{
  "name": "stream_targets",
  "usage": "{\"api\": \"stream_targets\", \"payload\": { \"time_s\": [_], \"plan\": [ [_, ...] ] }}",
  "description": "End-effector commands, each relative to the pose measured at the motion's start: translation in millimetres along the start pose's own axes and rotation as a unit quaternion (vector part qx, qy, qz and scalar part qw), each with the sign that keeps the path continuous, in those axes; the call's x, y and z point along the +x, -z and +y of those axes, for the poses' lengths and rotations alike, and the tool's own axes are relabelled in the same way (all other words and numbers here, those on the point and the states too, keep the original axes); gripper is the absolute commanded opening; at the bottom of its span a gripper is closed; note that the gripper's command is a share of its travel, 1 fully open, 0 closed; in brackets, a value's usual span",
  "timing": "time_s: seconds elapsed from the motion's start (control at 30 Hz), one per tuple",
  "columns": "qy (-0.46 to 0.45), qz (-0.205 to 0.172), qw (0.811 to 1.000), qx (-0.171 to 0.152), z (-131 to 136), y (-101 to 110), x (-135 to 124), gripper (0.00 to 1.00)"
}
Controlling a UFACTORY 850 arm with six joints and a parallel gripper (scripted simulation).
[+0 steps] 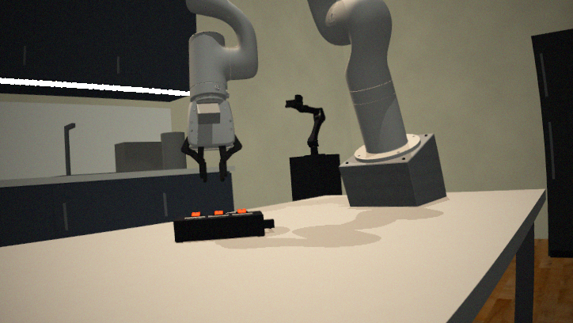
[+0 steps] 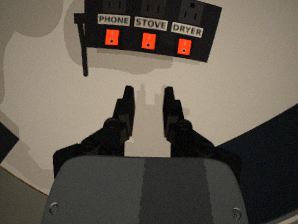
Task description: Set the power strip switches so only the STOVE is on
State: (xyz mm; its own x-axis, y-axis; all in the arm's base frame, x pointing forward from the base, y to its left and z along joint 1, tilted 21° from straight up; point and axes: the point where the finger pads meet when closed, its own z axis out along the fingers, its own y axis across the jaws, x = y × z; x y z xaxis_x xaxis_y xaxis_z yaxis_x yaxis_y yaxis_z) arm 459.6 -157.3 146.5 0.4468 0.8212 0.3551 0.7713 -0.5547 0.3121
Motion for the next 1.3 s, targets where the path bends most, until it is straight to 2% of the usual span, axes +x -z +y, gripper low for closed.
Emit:
{"api": "stream_targets", "payload": {
  "time_s": [0.0,0.8,0.87,0.93,0.97,1.0,1.03,1.07,1.1,1.17,1.27],
  "plan": [
    [0.000,0.000,1.000,-0.001,0.6,0.3,0.2,1.00],
    [0.000,0.002,1.000,0.000,0.4,-0.1,0.5,1.00],
    [-0.011,0.031,0.999,0.001,-2.4,-6.5,7.2,1.00],
    [-0.034,0.093,0.995,-0.003,-5.5,-17.3,21.0,1.00],
    [-0.034,0.093,0.995,-0.003,-5.5,-17.3,21.0,1.00],
    [-0.047,0.126,0.991,-0.008,-5.5,-21.5,27.7,1.00],
    [-0.047,0.126,0.991,-0.008,-5.5,-21.5,27.7,1.00],
    [-0.059,0.153,0.986,-0.014,-4.6,-24.1,32.8,1.00],
    [-0.059,0.153,0.986,-0.014,-4.6,-24.1,32.8,1.00],
    [-0.070,0.180,0.981,-0.022,-3.0,-26.0,37.4,1.00],
    [-0.071,0.181,0.981,-0.023,-2.9,-26.1,37.6,1.00]
  ]
}}
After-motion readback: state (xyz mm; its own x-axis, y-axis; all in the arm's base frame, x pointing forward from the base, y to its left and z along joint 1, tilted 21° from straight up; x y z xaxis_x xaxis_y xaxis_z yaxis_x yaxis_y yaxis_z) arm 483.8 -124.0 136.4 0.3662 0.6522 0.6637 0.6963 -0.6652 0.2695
